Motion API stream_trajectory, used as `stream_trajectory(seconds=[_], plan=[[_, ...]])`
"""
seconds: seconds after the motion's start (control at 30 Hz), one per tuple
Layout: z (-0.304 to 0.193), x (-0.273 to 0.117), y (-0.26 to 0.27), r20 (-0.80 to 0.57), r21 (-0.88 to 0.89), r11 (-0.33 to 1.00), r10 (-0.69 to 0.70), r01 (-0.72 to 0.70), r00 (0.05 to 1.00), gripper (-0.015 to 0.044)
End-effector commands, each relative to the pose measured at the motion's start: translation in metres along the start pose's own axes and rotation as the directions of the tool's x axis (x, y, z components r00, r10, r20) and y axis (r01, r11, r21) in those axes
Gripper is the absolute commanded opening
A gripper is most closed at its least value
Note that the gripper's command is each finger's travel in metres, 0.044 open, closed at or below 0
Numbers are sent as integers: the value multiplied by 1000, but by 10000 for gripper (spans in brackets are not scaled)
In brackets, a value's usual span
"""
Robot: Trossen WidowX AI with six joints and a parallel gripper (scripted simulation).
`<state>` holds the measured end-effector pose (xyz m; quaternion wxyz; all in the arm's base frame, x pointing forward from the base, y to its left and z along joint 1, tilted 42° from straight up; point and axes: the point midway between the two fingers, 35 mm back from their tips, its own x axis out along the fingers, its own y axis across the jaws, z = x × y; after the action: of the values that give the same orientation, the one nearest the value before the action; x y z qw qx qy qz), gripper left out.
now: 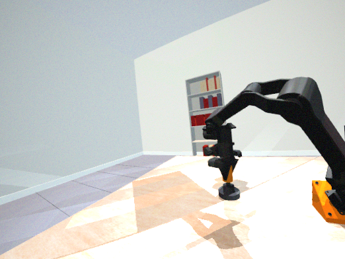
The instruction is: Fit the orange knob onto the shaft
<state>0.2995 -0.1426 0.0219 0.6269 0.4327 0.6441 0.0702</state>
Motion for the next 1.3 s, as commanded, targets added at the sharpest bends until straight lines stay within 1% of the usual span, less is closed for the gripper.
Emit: stream_trajectory(seconds=[0.0,0.33,0.53,0.9,1.0,1.13,1.27], plan=[[-1,0,-2,3,8,1000,-2,2,1000,0],[-1,-2,0,3,8,1000,-2,2,1000,0],[-1,3,0,3,8,1000,-2,2,1000,0],[-2,-2,-1,3,8,1000,-2,2,1000,0],[-2,-2,-1,3,62,998,-2,2,1000,0],[-1,-3,-1,3,206,979,-2,2,1000,0],[0,-2,-2,3,216,976,-2,2,1000,0]])
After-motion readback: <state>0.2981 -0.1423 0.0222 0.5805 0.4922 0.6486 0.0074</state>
